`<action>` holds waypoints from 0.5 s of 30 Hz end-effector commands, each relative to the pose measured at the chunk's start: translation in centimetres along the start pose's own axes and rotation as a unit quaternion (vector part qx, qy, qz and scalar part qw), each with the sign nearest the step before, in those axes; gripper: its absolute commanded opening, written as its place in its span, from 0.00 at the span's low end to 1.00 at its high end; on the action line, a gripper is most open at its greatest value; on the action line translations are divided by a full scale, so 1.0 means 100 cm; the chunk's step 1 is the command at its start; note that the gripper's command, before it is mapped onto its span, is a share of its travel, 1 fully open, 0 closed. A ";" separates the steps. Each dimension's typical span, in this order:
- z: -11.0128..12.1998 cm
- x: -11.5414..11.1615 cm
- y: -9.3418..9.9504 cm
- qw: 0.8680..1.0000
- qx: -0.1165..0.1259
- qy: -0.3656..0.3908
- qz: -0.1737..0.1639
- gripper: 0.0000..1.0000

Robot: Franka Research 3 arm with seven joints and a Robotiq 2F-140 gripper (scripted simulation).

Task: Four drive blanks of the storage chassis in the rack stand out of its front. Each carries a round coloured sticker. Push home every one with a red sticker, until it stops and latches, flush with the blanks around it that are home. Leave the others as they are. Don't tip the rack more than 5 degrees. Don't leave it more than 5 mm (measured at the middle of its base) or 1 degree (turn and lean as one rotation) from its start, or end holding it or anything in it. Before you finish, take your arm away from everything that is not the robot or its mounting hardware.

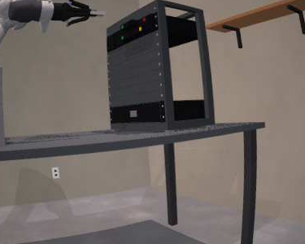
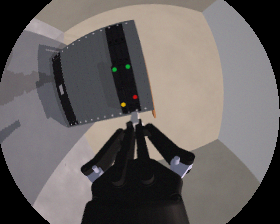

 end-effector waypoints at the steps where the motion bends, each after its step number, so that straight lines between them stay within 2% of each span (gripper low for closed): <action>1: 0.000 0.006 0.008 1.000 0.002 0.014 0.013 0.00; 8: 0.000 0.006 0.019 1.000 0.002 0.014 0.013 0.00; 15: 0.000 0.006 0.020 1.000 0.002 0.014 0.013 0.00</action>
Point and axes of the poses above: the point where the finger pads meet when closed, its own y axis back along the fingers, its own z axis across the jaws, x = y × z, the point moved 10 cm from there along y, back along the fingers
